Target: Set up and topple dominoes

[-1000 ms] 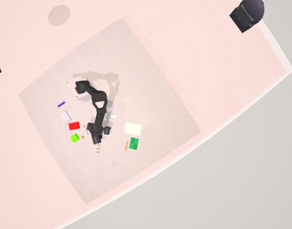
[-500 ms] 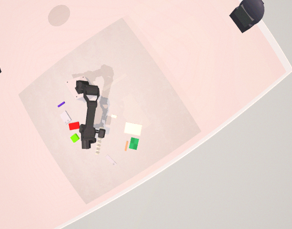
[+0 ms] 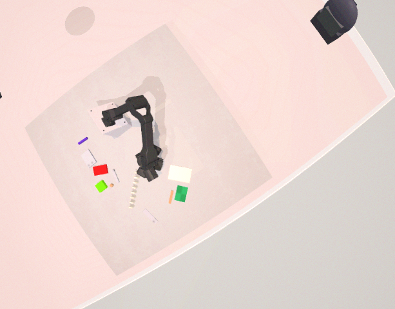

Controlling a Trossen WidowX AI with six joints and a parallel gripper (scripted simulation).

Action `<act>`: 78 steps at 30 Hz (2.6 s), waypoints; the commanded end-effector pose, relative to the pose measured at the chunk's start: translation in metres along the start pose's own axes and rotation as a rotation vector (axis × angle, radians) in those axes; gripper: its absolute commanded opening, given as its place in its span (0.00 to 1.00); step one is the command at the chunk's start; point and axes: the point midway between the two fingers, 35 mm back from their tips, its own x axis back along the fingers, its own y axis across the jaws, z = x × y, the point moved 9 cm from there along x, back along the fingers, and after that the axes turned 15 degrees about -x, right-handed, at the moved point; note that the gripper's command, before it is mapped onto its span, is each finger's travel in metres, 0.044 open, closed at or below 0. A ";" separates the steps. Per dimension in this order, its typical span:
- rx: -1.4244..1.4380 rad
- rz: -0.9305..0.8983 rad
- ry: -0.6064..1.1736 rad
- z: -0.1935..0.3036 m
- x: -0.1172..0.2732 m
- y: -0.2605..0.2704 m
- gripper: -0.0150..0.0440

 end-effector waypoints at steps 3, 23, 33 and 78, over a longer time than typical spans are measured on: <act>0.229 -0.018 -0.003 0.005 -0.011 0.022 1.00; 0.229 -0.021 -0.003 0.005 -0.080 0.019 1.00; 0.229 -0.022 -0.003 0.005 -0.091 0.019 0.96; -0.113 -0.011 0.002 0.016 0.071 0.048 0.44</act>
